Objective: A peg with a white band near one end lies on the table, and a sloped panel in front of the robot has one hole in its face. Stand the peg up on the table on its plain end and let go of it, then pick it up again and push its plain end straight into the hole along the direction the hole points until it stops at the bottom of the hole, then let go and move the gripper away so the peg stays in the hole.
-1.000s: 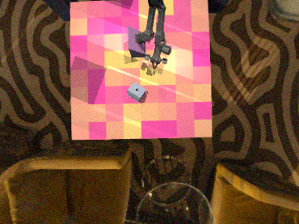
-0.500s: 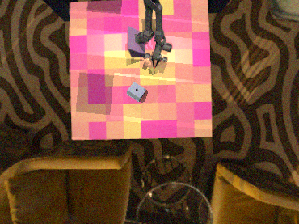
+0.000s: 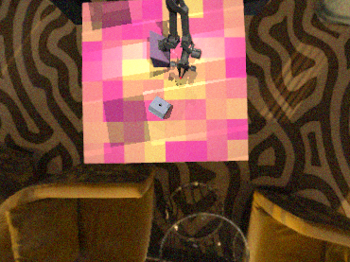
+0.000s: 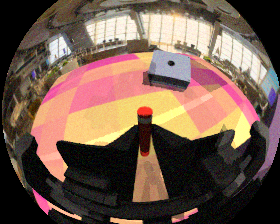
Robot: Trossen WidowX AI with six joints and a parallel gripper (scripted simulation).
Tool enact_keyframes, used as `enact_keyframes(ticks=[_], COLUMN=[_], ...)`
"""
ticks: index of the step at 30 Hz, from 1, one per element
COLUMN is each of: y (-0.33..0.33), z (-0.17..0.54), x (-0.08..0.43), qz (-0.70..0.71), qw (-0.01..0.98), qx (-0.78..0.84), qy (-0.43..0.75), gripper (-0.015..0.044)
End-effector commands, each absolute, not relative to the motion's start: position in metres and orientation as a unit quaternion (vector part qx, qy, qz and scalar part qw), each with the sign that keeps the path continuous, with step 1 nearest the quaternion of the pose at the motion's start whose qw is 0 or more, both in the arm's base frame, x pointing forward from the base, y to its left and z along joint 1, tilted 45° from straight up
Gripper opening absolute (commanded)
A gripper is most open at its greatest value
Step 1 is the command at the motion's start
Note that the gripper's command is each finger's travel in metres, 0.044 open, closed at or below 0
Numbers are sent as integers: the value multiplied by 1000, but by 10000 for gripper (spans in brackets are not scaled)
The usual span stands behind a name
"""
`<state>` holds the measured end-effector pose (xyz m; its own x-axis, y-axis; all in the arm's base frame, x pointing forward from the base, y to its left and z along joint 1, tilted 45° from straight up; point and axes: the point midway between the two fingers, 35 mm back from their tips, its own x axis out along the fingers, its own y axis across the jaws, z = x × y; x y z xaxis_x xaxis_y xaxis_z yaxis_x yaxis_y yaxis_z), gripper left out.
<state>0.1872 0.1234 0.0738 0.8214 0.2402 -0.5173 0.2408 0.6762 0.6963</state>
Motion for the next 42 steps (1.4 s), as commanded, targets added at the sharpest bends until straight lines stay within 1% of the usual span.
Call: enact_keyframes(ticks=[1, 42], y=[123, 145], z=[73, 68], x=[187, 187], qz=[-2, 25], qw=[865, 866], qx=[403, 396], qy=[299, 305], gripper=[49, 49])
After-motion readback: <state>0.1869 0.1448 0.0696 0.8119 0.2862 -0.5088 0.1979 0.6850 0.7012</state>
